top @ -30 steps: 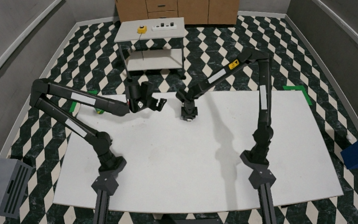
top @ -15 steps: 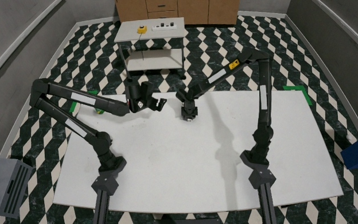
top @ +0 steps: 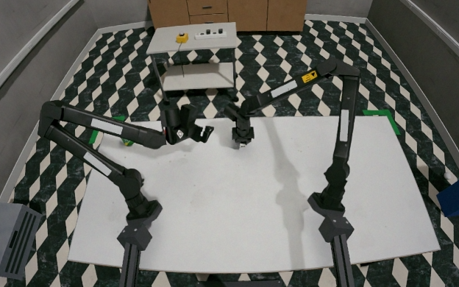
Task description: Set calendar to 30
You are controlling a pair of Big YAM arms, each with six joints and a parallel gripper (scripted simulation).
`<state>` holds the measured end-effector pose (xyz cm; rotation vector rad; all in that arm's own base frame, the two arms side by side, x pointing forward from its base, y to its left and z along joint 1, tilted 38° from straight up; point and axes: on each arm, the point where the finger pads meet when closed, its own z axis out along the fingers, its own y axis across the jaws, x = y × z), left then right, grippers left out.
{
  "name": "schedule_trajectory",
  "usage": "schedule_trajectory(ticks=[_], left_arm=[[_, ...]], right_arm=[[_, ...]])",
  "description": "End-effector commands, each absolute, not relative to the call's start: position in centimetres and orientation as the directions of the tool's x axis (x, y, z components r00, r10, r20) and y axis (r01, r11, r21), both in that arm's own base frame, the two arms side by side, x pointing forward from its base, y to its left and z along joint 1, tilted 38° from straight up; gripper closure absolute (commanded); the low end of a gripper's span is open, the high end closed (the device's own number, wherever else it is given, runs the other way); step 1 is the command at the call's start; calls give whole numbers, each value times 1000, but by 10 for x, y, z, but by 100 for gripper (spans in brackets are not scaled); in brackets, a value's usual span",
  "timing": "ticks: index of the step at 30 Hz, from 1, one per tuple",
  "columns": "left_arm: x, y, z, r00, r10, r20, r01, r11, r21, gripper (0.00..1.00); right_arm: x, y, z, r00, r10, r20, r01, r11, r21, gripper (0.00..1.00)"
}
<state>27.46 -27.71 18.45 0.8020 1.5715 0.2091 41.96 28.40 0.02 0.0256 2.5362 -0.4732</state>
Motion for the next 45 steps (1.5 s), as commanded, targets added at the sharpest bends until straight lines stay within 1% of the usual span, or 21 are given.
schedule_trajectory(ticks=[1, 4, 13, 21, 24, 27, 34, 36, 38, 42, 45], left_arm=[[275, -280, 185, 39, 595, -803, 367, 739, 565, 0], [275, -280, 185, 39, 595, -803, 367, 739, 565, 0], [275, -280, 185, 39, 595, -803, 367, 739, 565, 0], [275, -280, 185, 39, 595, -803, 367, 739, 565, 0], [275, -280, 185, 39, 595, -803, 367, 739, 565, 0], [275, -280, 185, 39, 595, -803, 367, 739, 565, 0], [275, -280, 185, 39, 595, -803, 367, 739, 565, 0], [275, -280, 185, 39, 595, -803, 367, 739, 565, 0], [275, -280, 185, 39, 595, -803, 367, 739, 565, 0], [275, -280, 185, 39, 595, -803, 367, 739, 565, 0], [275, -280, 185, 39, 595, -803, 367, 739, 565, 0]], right_arm=[[448, 280, 18, -852, -87, -517, 115, 931, -346, 76], [458, 278, 17, -860, -98, -501, 105, 927, -361, 76], [532, 277, 66, -856, -76, -511, 124, 930, -345, 76], [536, 288, 72, -853, -77, -516, 119, 934, -336, 76], [536, 287, 72, -859, -150, -489, 53, 925, -376, 76], [537, 288, 81, -852, -282, -442, -70, 897, -437, 76], [539, 289, 83, -781, -555, -287, -336, 760, -557, 76], [539, 289, 83, -750, -616, -240, -399, 711, -579, 76], [539, 289, 83, -750, -616, -240, -399, 711, -579, 76], [533, 299, 83, -642, -757, -120, -550, 564, -616, 76], [535, 300, 87, -567, -822, -56, -619, 469, -630, 76]])
